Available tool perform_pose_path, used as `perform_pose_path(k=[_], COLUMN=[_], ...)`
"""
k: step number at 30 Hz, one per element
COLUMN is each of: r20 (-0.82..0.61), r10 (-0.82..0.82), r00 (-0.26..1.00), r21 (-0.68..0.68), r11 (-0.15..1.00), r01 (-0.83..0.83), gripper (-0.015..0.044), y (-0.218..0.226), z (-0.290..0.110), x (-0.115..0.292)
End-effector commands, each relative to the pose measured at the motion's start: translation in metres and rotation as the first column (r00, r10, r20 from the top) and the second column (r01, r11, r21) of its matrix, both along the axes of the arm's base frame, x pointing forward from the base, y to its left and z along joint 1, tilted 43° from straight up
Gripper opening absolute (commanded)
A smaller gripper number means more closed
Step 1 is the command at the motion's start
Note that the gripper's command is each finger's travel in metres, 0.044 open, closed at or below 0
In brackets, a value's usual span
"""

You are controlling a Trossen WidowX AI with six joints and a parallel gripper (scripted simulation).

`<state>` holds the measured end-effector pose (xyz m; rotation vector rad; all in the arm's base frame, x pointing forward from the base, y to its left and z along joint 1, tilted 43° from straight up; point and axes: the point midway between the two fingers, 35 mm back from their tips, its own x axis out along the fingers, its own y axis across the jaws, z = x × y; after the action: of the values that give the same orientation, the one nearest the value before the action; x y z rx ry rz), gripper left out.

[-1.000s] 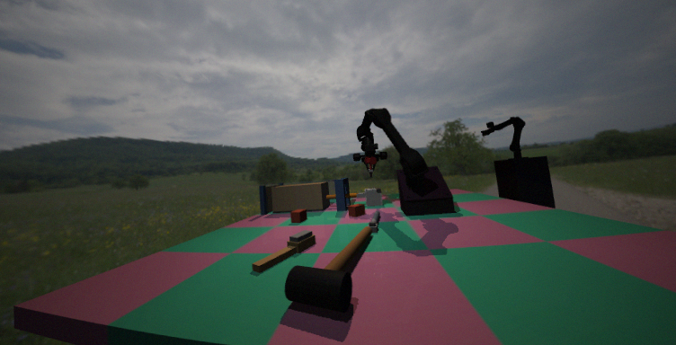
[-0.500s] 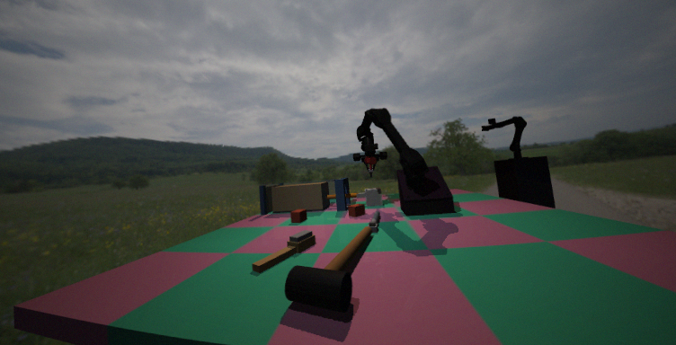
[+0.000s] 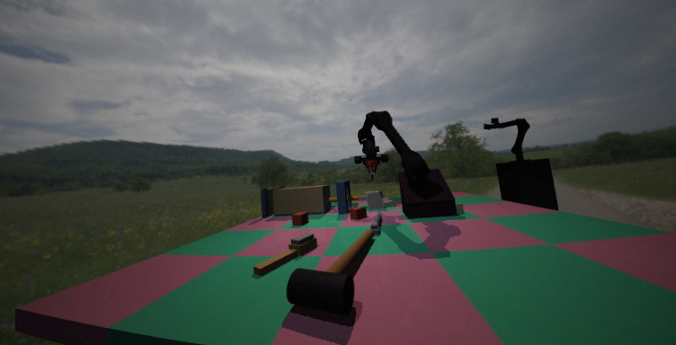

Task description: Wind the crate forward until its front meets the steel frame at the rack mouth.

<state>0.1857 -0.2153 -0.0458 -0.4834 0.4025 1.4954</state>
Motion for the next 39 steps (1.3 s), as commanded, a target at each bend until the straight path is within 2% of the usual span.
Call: perform_pose_path(k=[1,25,39], r20=[0.0,-0.021,-0.024], r10=[0.001,0.03,0.035], r00=[1.0,0.999,0.999], r21=[0.002,0.106,0.123], r11=[1.0,0.994,0.992], r01=[-0.001,-0.028,-0.031], gripper=[0.0,0.0,0.0], y=[0.0,0.023,0.037], z=[-0.001,-0.031,-0.047], x=[0.0,0.002,0.003])
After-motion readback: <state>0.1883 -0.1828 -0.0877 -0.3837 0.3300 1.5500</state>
